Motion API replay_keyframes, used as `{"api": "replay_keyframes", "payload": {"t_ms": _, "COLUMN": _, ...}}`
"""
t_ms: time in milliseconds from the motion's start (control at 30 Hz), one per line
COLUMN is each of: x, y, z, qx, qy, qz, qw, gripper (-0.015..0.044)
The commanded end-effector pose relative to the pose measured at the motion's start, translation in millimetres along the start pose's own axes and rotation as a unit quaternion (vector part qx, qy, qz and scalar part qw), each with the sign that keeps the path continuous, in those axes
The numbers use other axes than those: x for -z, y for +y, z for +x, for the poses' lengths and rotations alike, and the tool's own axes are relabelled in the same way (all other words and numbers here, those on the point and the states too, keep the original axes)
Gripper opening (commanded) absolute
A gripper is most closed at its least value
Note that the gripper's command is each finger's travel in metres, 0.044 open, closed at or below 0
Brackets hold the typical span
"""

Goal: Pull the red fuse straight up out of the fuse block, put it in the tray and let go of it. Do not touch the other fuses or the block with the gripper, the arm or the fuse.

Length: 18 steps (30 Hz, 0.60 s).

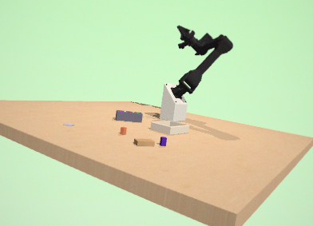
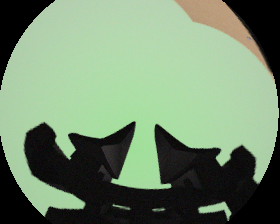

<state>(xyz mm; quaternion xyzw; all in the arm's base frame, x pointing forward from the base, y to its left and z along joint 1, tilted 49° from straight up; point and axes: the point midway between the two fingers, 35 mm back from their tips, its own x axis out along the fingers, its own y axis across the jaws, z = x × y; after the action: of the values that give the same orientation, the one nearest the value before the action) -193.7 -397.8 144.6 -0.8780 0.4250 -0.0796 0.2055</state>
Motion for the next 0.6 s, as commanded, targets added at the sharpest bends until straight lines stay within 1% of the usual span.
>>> {"api": "replay_keyframes", "payload": {"t_ms": 0, "x": 0.1, "y": -0.4, "z": 1.4, "qx": -0.002, "qy": -0.001, "qz": 0.002, "qw": 1.000, "gripper": 0.0124}}
{"api": "replay_keyframes", "payload": {"t_ms": 67, "x": 0.2, "y": -3.9, "z": 12.3, "qx": -0.016, "qy": -0.006, "qz": 0.017, "qw": 1.000, "gripper": 0.0073}}
{"api": "replay_keyframes", "payload": {"t_ms": 233, "x": -38.7, "y": -33.0, "z": 89.8, "qx": 0.030, "qy": -0.073, "qz": 0.171, "qw": 0.982, "gripper": 0.0073}}
{"api": "replay_keyframes", "payload": {"t_ms": 300, "x": -55.3, "y": -47.6, "z": 115.3, "qx": 0.042, "qy": -0.103, "qz": 0.224, "qw": 0.968, "gripper": 0.0073}}
{"api": "replay_keyframes", "payload": {"t_ms": 367, "x": -61.7, "y": -54.5, "z": 127.4, "qx": 0.029, "qy": -0.116, "qz": 0.268, "qw": 0.956, "gripper": 0.0073}}
{"api": "replay_keyframes", "payload": {"t_ms": 567, "x": -125.0, "y": -116.7, "z": 193.0, "qx": 0.038, "qy": -0.232, "qz": 0.410, "qw": 0.881, "gripper": 0.0073}}
